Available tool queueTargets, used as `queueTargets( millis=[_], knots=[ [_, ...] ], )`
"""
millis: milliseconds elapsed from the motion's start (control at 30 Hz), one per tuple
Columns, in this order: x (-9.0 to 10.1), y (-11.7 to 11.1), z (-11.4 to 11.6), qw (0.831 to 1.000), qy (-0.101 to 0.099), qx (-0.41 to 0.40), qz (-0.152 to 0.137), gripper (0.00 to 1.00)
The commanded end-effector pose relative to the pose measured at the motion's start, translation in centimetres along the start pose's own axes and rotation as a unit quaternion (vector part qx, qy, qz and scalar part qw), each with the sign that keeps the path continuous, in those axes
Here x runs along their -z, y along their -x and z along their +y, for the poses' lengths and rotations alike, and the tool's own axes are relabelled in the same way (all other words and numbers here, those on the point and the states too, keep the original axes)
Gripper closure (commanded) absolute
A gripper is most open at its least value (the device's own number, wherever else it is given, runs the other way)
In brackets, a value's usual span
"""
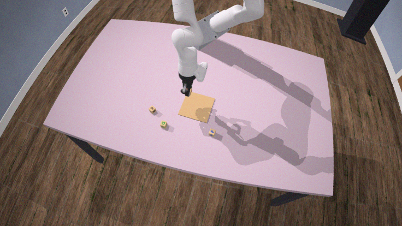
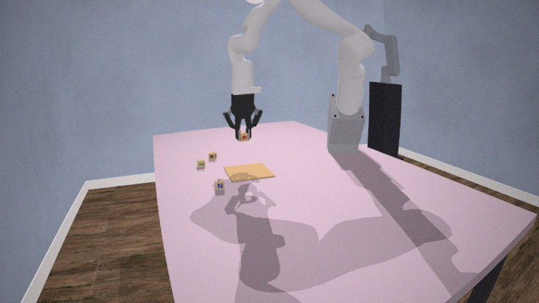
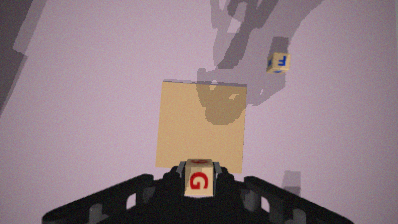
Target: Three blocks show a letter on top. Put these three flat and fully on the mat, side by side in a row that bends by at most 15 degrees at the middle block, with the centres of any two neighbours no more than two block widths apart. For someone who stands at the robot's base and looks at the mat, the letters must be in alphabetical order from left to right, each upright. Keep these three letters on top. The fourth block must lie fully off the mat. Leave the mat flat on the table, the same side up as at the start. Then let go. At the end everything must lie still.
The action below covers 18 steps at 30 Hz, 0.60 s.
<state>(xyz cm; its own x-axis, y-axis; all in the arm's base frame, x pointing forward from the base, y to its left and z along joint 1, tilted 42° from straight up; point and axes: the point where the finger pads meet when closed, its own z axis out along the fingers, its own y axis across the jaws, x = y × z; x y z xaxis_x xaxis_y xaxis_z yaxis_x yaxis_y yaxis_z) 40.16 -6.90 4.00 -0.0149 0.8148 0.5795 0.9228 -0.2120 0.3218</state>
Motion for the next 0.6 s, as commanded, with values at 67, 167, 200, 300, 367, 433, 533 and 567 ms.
queueTargets(
  millis=[67,167,200,300,367,433,533,567],
  knots=[
    [-1.3,-0.1,0.0,1.0,-0.001,0.001,0.001,0.79],
    [-2.6,-0.1,0.0,1.0,-0.001,0.001,0.001,0.79],
    [-3.1,-0.1,0.0,1.0,-0.001,0.001,0.001,0.79],
    [-4.6,-0.1,0.0,1.0,-0.001,0.001,0.001,0.79],
    [-5.5,0.0,0.0,1.0,-0.001,0.001,0.001,0.79],
    [-6.0,0.0,0.0,1.0,-0.001,0.001,0.001,0.79],
    [-6.8,0.0,0.0,1.0,-0.001,0.001,0.001,0.79],
    [-7.2,0.0,0.0,1.0,-0.001,0.001,0.001,0.79]
  ],
)
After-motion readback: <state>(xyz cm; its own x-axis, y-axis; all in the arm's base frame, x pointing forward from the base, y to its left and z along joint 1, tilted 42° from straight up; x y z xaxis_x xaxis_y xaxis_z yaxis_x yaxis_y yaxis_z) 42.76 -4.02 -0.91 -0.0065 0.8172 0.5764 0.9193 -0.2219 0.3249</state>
